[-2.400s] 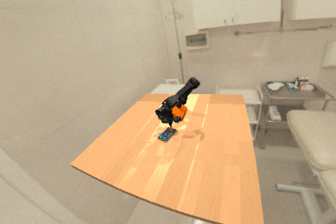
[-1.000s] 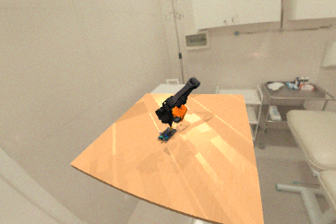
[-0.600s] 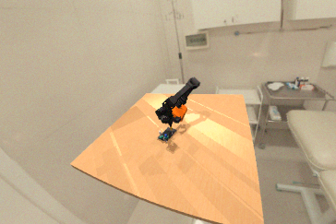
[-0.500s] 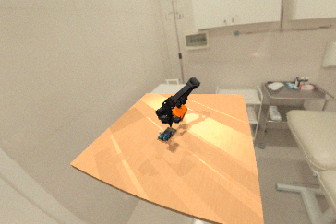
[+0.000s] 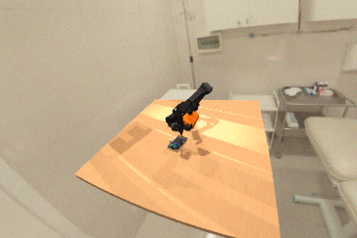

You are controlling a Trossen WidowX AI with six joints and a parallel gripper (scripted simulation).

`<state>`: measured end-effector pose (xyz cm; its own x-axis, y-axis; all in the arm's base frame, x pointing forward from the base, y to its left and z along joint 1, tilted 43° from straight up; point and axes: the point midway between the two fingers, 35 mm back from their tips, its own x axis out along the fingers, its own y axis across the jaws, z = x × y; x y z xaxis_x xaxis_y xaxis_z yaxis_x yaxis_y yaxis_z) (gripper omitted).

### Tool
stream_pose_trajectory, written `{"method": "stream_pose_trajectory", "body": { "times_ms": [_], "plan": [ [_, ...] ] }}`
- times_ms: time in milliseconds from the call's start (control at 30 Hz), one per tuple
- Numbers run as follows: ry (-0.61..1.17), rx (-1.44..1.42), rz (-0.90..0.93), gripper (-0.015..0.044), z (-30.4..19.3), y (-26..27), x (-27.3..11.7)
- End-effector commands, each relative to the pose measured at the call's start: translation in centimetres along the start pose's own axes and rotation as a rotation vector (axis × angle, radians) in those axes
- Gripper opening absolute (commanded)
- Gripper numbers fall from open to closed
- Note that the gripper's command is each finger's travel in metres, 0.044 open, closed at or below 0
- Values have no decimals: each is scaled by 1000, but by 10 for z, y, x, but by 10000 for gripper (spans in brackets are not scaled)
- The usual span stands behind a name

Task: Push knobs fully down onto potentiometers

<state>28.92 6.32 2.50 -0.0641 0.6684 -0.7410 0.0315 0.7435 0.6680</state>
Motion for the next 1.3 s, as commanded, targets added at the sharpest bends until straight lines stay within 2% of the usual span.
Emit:
{"method": "stream_pose_trajectory", "body": {
  "times_ms": [0,367,1000,1267],
  "plan": [
    [12,-16,4,0,1,2,9],
    [12,-16,4,0,1,2,8],
    [12,-16,2,0,2,1,-20],
    [14,-11,6,210,1,1,-14]
  ]
}}
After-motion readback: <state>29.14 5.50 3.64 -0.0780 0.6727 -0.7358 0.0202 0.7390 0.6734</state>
